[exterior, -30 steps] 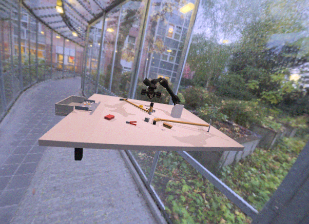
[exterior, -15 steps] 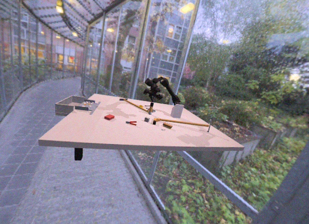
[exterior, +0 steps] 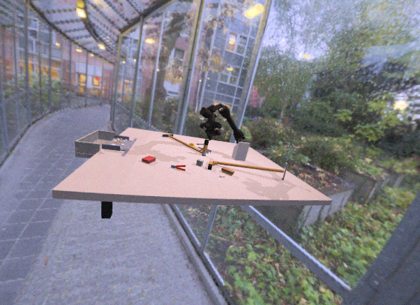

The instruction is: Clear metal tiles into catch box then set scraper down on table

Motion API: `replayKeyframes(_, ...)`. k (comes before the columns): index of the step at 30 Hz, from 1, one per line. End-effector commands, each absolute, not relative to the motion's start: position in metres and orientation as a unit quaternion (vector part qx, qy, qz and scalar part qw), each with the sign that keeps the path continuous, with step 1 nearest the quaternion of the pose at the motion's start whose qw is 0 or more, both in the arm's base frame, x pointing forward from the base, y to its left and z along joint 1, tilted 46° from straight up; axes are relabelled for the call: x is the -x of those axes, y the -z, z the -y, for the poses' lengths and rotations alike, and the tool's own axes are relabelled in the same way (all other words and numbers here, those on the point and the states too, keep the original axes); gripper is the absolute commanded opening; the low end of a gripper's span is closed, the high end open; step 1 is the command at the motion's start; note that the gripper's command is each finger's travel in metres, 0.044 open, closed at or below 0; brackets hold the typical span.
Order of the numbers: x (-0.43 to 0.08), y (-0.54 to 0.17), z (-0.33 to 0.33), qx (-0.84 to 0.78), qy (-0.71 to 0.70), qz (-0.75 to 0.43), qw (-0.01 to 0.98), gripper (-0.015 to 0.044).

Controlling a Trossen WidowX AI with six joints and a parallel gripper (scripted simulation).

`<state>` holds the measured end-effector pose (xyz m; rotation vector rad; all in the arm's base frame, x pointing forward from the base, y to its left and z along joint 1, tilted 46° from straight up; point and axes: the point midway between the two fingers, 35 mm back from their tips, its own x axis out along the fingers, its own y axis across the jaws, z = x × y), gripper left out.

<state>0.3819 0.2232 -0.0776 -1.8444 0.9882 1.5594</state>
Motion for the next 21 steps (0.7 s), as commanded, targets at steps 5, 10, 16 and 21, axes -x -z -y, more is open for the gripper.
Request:
replayKeyframes(5,-0.366,0.069,-0.204,0.709,-0.601,-0.343,0.139,0.0000)
replayKeyframes(10,-0.358,0.062,-0.193,0.716,-0.615,-0.324,0.060,0.0000)
replayKeyframes(16,-0.349,0.052,-0.181,0.715,-0.631,-0.299,-0.035,0.0000)
replayKeyframes(21,-0.342,0.042,-0.171,0.706,-0.642,-0.275,-0.115,0.0000)
